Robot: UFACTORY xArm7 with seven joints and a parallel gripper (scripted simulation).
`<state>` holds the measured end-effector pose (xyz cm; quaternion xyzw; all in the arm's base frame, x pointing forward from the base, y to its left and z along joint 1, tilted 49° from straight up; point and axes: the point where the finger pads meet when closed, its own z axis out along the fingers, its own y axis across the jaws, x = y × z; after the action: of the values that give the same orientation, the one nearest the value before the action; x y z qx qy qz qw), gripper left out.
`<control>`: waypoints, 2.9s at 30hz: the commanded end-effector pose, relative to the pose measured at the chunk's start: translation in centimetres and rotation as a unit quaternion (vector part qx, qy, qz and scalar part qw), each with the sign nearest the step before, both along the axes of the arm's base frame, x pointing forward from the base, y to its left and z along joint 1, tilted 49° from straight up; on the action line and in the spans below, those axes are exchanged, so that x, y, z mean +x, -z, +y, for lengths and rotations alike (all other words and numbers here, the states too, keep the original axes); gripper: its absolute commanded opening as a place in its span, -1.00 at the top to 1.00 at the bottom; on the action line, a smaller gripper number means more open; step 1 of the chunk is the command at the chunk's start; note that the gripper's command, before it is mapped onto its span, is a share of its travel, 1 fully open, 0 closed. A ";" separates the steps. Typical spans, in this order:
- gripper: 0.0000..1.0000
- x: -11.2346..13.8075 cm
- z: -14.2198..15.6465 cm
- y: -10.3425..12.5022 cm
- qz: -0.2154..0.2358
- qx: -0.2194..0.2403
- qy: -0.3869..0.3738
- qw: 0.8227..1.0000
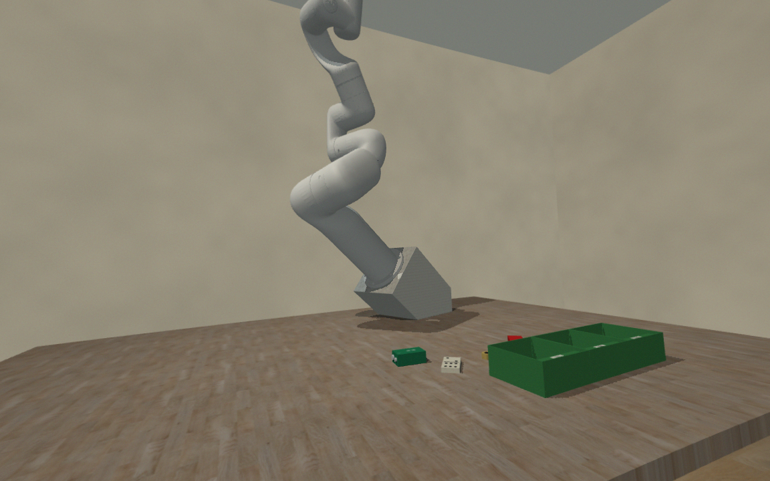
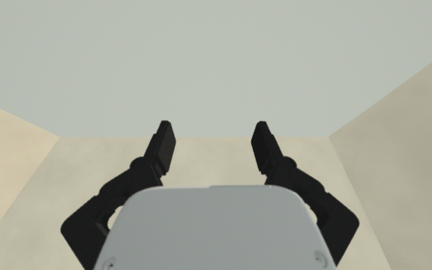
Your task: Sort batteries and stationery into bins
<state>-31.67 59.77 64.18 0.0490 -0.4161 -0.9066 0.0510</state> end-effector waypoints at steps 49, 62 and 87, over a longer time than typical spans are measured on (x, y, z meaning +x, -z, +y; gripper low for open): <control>0.85 11.6 -21.8 20.4 -0.005 -0.085 0.006 0.996; 0.85 12.9 -24.1 22.2 -0.006 -0.079 0.005 0.997; 0.85 13.0 -24.2 22.1 -0.006 -0.079 0.005 0.997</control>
<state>-20.24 39.26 44.72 0.0485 -0.5542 -0.8297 0.0448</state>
